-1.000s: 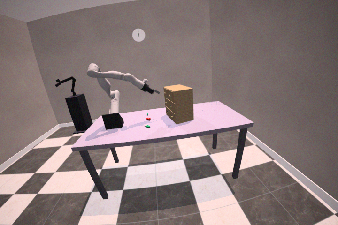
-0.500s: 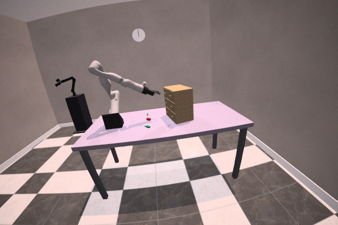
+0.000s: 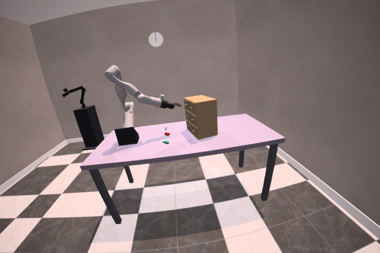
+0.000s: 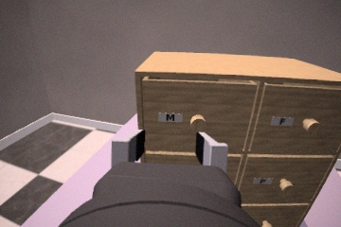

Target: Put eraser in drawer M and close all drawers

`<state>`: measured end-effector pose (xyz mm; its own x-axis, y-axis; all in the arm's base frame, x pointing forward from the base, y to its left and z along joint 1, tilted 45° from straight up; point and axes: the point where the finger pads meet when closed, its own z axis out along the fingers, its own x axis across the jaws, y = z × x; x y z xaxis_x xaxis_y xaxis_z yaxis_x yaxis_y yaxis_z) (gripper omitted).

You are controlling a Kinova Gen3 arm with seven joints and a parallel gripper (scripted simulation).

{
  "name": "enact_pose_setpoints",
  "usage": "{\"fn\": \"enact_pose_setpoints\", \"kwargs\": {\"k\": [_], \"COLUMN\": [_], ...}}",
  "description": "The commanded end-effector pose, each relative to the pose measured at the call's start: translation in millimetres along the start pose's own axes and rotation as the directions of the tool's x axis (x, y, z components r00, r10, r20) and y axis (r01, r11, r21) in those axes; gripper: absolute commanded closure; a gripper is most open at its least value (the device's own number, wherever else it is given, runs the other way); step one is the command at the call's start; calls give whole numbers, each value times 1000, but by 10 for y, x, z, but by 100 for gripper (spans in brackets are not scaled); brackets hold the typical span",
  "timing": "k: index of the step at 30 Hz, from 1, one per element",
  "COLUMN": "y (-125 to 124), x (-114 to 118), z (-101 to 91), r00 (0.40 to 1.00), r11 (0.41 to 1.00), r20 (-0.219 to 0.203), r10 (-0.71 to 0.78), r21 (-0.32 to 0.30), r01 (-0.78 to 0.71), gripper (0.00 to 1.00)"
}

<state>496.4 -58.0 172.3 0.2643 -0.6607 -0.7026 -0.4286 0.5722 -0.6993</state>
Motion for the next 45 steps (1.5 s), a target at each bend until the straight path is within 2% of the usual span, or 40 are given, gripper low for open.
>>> {"fn": "enact_pose_setpoints", "kwargs": {"k": [1, 13, 45], "y": [48, 80, 87], "x": [-70, -39, -31], "z": [55, 86, 89], "r00": [1000, 1000, 1000], "r11": [1000, 998, 998], "r20": [8, -4, -7], "r10": [-2, -4, -4], "r21": [15, 60, 66], "r01": [2, 4, 5], "gripper": [0, 0, 0]}}
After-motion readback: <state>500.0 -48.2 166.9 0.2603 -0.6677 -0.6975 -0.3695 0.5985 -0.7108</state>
